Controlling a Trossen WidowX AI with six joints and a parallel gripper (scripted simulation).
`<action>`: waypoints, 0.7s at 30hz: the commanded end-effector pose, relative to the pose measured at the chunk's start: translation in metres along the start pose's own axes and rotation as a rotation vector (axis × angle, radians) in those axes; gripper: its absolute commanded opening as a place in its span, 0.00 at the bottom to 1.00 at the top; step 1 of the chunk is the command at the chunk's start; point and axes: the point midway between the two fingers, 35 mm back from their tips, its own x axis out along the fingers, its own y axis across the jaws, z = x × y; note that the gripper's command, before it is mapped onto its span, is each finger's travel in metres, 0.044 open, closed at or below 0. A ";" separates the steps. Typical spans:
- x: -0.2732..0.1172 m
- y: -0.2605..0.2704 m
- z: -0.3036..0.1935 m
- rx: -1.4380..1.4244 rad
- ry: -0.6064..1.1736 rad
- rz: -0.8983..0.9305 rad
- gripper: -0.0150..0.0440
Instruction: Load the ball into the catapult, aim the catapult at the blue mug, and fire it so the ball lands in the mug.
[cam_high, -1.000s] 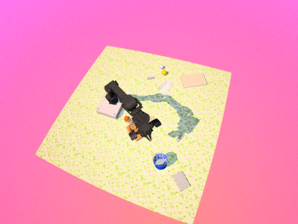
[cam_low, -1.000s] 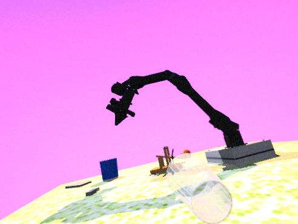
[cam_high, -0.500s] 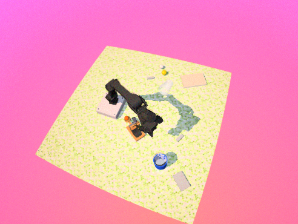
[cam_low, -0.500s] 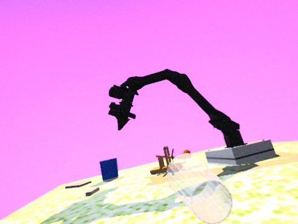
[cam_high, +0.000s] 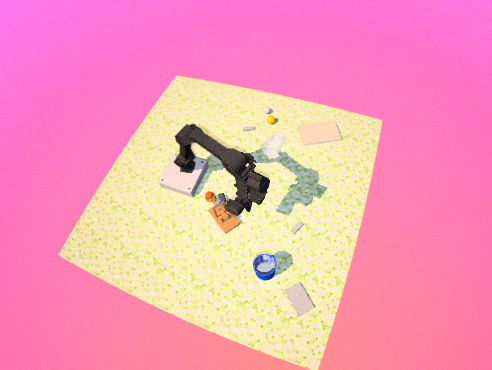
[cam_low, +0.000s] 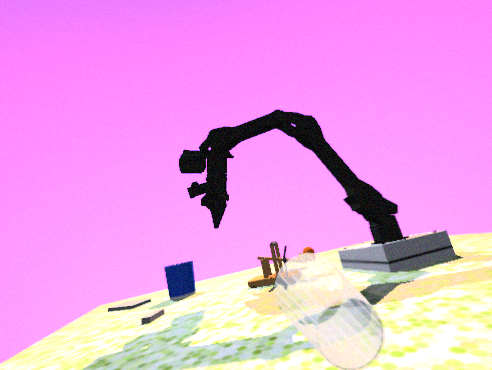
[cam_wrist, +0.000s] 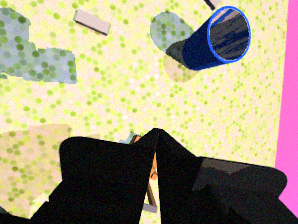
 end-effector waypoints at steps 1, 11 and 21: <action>0.003 0.016 -0.020 -0.119 0.070 -0.014 0.25; 0.010 0.046 -0.069 -0.403 0.234 -0.045 0.25; 0.011 0.065 -0.117 -0.698 0.395 -0.075 0.25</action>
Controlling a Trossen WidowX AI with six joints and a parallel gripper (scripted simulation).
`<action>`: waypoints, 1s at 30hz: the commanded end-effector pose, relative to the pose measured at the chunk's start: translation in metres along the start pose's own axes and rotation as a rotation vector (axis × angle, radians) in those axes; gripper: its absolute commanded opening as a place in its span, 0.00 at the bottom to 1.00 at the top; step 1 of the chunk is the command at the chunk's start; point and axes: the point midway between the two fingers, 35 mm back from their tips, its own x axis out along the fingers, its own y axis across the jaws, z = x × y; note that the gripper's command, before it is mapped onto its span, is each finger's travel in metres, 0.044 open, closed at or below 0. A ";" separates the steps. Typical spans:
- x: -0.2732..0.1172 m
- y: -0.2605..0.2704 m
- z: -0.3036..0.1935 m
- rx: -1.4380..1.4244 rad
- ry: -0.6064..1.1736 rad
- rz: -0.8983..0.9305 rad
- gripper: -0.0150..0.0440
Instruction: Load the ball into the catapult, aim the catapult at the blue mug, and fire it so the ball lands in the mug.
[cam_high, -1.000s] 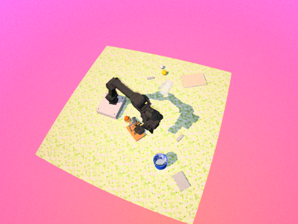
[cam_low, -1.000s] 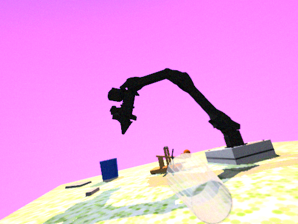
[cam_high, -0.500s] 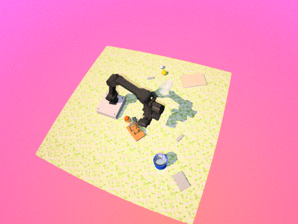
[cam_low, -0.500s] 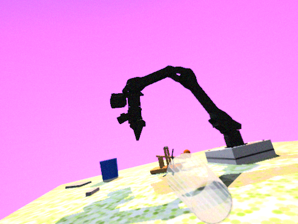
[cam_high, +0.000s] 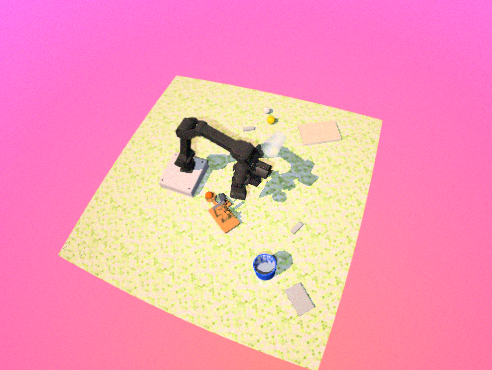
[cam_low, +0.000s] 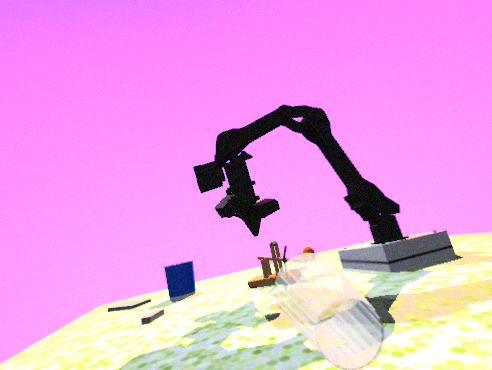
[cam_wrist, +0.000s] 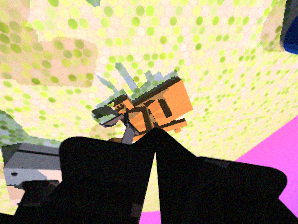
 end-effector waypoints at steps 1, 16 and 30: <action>0.004 0.016 -0.013 -0.130 0.068 -0.018 0.25; 0.014 0.059 -0.063 -0.584 0.315 -0.070 0.25; 0.019 0.067 -0.074 -0.691 0.375 -0.082 0.25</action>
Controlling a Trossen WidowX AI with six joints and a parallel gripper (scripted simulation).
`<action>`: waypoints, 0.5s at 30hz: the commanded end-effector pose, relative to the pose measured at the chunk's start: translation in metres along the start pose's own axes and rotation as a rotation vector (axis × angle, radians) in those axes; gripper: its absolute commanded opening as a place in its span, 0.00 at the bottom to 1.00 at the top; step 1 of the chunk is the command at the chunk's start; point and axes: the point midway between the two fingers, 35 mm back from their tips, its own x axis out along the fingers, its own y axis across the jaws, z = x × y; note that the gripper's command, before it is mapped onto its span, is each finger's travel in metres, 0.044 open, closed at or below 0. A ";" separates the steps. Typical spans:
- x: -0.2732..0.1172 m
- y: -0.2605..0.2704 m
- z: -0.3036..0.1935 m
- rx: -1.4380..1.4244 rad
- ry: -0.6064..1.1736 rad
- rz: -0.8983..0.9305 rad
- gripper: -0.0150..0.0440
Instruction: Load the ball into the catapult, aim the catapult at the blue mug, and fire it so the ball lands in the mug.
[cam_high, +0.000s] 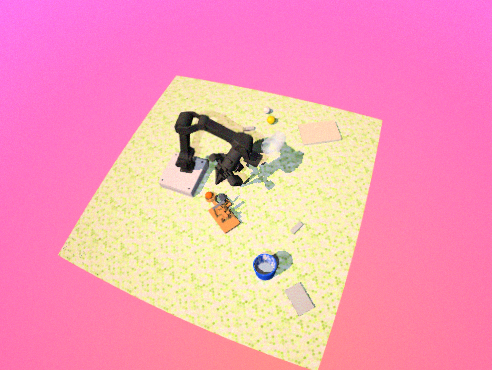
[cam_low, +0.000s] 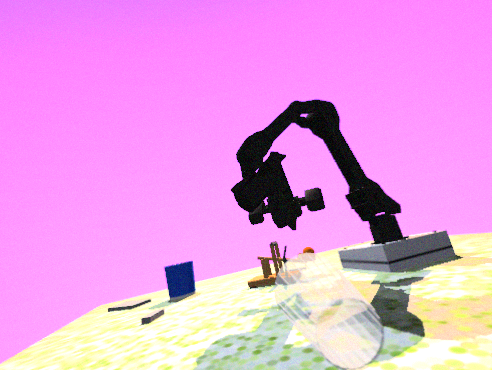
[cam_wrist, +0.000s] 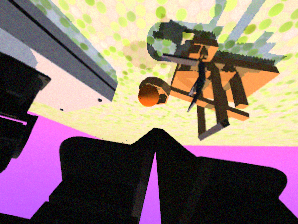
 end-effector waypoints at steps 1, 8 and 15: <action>0.003 0.000 0.003 -0.012 0.006 -0.003 0.25; 0.011 -0.001 0.012 -0.012 0.006 -0.003 0.25; 0.018 -0.001 0.021 -0.012 0.006 -0.003 0.25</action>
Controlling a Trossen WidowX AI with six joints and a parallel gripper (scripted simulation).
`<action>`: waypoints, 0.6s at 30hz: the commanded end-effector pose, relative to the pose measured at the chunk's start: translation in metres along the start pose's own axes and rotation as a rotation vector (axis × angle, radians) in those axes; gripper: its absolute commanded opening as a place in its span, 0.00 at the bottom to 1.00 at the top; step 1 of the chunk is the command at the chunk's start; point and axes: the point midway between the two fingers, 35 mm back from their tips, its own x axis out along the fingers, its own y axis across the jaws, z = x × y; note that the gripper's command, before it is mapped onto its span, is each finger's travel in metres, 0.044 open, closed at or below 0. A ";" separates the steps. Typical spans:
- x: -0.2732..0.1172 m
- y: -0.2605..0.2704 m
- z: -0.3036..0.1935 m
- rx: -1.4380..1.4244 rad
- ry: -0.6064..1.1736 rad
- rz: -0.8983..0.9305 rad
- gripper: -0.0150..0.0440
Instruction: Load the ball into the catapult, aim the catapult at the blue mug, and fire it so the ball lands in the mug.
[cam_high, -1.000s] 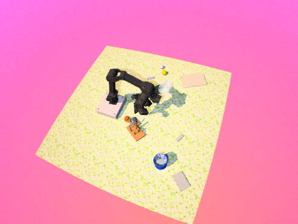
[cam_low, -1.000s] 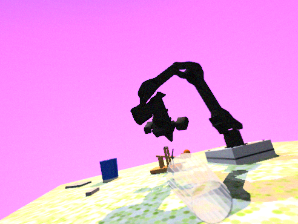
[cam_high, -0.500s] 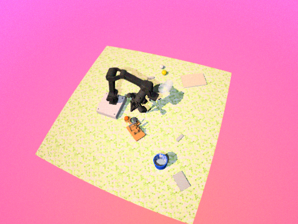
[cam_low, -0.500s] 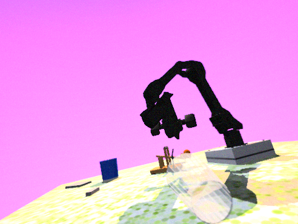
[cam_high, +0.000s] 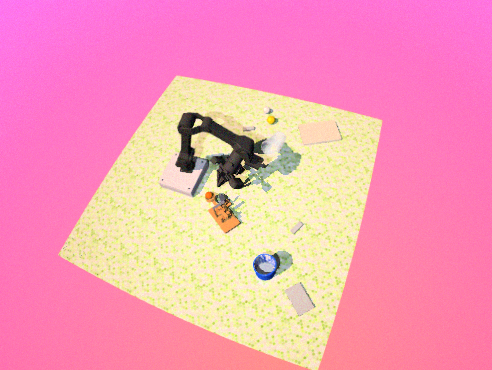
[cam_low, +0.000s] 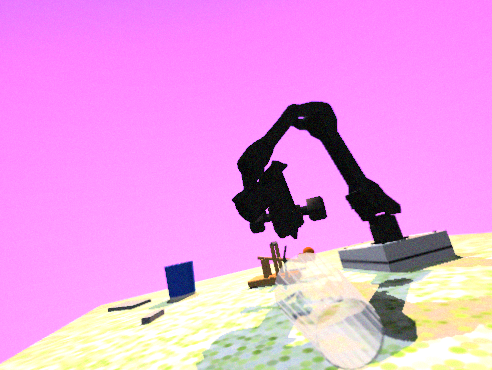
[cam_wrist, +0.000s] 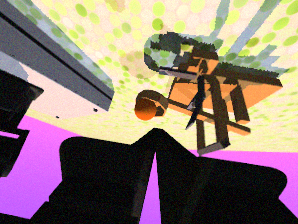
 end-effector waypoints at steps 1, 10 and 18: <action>0.005 0.000 0.005 -0.009 0.005 -0.002 0.25; 0.016 0.000 0.016 -0.009 0.005 -0.002 0.25; 0.025 0.000 0.025 -0.009 0.005 -0.002 0.25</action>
